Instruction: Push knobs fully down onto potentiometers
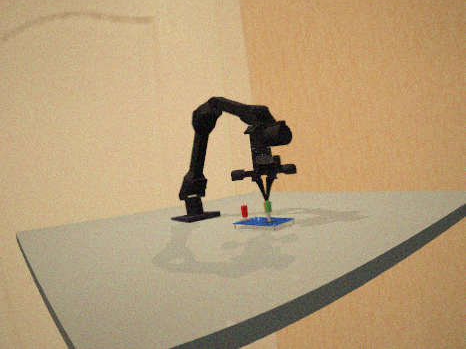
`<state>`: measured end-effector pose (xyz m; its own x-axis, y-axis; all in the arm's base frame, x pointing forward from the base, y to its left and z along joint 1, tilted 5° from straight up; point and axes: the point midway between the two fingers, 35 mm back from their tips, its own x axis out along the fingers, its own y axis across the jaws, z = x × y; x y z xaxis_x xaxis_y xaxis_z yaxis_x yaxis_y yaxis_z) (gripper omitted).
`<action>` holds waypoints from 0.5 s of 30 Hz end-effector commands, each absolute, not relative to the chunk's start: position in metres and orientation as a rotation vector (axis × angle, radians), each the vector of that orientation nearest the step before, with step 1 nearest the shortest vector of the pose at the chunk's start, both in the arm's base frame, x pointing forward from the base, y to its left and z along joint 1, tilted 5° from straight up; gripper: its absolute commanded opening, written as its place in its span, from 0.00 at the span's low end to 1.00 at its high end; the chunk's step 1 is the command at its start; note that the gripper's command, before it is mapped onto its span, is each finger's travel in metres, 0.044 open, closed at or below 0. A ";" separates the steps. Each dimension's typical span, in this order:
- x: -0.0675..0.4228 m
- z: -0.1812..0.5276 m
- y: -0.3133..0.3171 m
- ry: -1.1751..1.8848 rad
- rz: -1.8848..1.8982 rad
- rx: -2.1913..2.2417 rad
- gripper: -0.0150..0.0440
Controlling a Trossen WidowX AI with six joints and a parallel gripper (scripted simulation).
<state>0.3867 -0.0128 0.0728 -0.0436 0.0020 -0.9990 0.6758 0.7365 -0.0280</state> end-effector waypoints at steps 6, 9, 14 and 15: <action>0.386 0.069 -0.013 1.534 -0.601 0.575 0.25; 0.386 0.069 -0.013 1.534 -0.601 0.575 0.25; 0.386 0.067 -0.013 1.534 -0.601 0.575 0.25; 0.386 0.066 -0.013 1.534 -0.601 0.575 0.25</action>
